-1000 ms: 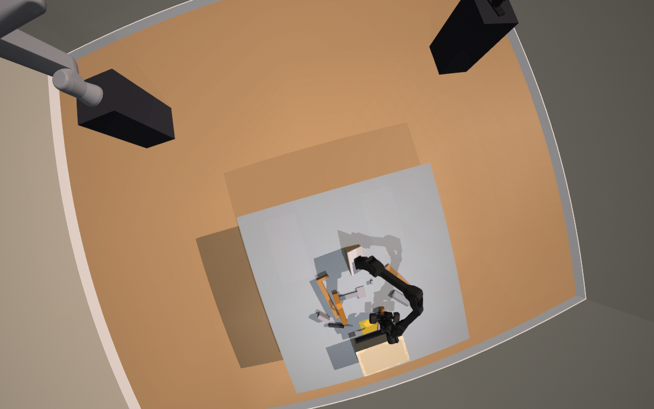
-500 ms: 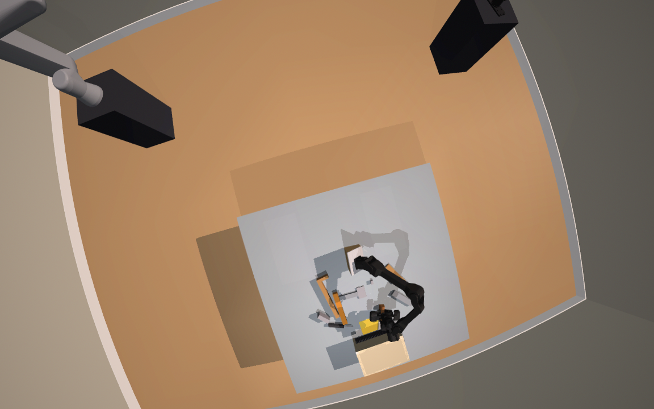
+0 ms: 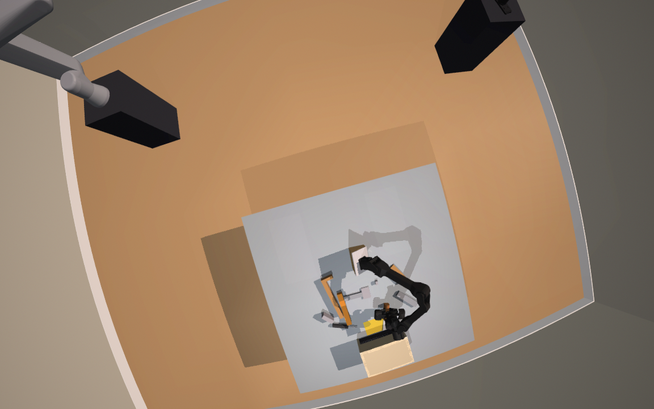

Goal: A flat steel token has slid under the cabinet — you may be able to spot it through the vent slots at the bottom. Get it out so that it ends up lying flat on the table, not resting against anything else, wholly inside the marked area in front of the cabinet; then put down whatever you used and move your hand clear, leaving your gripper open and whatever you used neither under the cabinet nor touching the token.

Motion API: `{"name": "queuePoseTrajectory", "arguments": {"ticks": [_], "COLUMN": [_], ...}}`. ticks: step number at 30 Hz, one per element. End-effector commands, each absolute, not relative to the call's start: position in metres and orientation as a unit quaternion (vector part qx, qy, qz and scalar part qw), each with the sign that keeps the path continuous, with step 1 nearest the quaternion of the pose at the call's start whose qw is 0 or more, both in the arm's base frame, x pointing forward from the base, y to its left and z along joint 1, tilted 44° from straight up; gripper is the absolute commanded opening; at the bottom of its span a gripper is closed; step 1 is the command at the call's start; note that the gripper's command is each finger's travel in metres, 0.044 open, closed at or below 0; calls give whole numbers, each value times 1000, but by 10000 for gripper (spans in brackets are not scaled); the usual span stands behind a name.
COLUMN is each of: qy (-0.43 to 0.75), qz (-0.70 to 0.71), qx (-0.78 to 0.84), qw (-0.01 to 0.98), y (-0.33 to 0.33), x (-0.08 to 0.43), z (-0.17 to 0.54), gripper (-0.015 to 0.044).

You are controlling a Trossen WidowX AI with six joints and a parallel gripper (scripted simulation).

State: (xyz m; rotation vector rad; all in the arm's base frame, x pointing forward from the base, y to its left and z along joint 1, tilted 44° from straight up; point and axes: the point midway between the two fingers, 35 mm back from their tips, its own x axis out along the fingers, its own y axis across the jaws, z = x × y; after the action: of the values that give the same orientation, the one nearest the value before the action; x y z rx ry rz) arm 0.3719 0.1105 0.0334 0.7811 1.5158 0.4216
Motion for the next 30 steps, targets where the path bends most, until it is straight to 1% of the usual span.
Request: {"name": "queuePoseTrajectory", "arguments": {"ticks": [1,30], "qy": [666,667], "qz": [182,182], "qx": [344,344], "qw": [636,636], "y": [112,120], "x": [366,336], "z": [33,38], "gripper": [0,0]}}
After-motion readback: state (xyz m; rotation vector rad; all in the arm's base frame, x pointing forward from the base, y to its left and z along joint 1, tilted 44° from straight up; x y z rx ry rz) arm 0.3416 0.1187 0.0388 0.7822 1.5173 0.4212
